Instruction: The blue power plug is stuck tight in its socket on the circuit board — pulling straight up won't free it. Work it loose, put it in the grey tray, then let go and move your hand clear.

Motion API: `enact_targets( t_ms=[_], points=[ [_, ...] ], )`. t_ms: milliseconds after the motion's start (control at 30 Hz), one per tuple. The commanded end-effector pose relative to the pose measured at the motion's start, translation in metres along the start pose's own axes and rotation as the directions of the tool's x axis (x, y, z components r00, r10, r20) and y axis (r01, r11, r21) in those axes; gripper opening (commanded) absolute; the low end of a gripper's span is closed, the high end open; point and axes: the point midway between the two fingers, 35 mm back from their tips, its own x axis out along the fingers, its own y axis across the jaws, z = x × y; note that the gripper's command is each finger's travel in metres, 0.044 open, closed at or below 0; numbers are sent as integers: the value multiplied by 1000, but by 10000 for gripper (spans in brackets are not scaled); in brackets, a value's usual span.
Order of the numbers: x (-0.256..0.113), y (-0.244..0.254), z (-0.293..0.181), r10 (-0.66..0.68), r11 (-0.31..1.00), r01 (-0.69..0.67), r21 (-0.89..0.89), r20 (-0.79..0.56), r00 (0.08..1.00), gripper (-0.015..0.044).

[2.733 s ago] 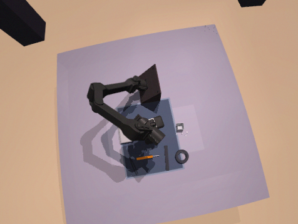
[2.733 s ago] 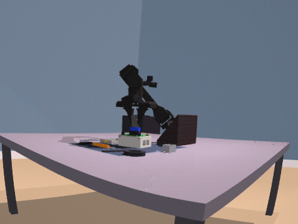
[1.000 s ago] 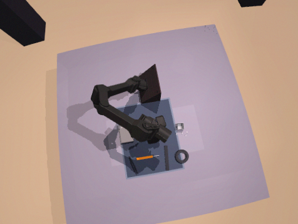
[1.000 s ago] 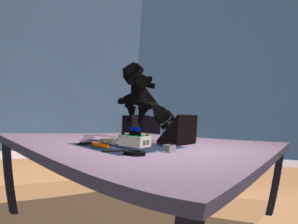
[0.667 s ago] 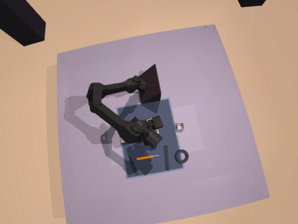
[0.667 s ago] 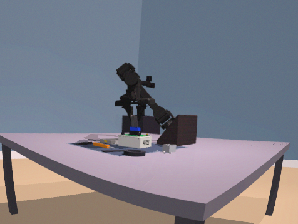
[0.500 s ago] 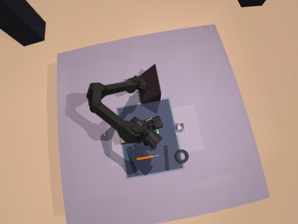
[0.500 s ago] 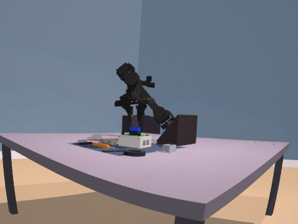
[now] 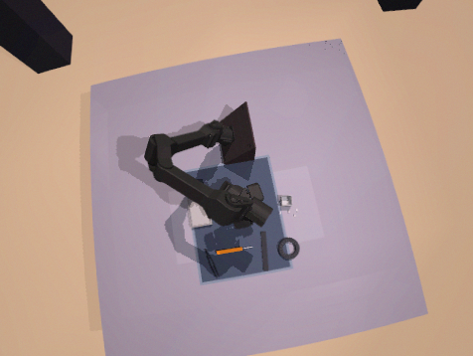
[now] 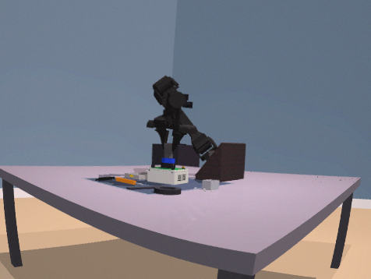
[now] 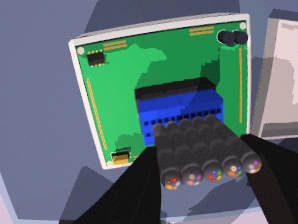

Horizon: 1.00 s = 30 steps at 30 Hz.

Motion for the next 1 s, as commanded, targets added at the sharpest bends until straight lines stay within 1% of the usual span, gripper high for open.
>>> enact_targets(
  t_ms=[0,133,267,367,600,700,733,767,800,867,967],
  points=[
    [-13,-4,0,101,995,-101,-14,28,994,0],
    [-14,-13,0,205,979,-205,-16,26,978,0],
    [-14,-16,0,238,971,-238,-17,25,971,0],
    [-15,-13,0,201,980,-200,-16,26,979,0],
    [-18,3,0,13,1000,-13,-11,29,999,0],
    [-19,7,0,-31,999,31,-9,29,999,0],
    [-19,7,0,-40,999,40,-5,63,997,0],
    [-19,7,0,-36,999,37,-5,63,997,0],
    [-20,6,-1,-22,1000,22,-10,29,999,0],
    [-20,3,0,13,1000,-13,-11,29,999,0],
    [-20,-5,0,104,995,-103,-14,27,994,0]
  ],
)
